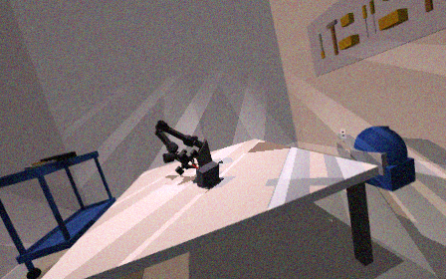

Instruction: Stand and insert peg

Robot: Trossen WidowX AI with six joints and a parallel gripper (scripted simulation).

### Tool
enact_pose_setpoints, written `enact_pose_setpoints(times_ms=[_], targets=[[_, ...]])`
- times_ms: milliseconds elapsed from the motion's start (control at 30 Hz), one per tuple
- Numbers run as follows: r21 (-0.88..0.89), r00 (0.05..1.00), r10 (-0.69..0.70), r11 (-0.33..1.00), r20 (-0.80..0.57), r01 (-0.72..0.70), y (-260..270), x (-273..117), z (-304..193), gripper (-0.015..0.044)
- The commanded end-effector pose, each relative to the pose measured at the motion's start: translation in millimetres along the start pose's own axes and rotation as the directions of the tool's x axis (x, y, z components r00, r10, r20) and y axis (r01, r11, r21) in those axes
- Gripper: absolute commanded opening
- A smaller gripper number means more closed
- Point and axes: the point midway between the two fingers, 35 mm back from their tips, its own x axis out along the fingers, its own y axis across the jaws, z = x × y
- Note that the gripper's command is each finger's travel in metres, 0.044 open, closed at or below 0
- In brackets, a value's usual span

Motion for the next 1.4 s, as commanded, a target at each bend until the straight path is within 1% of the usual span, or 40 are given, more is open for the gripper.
enact_pose_setpoints(times_ms=[0, 767, 1367], targets=[[-0.002, 1.0, 0.003, 1.0, 0.018, -0.003, -0.1, 4.7, 1.8, 0.0], [-0.013, 0.997, 0.0, 1.0, 0.081, 0.001, -1.6, 20.7, 4.2, 0.0], [-0.017, 0.996, 0.001, 1.0, 0.084, 0.001, -1.8, 41.5, 5.4, 0.0]])
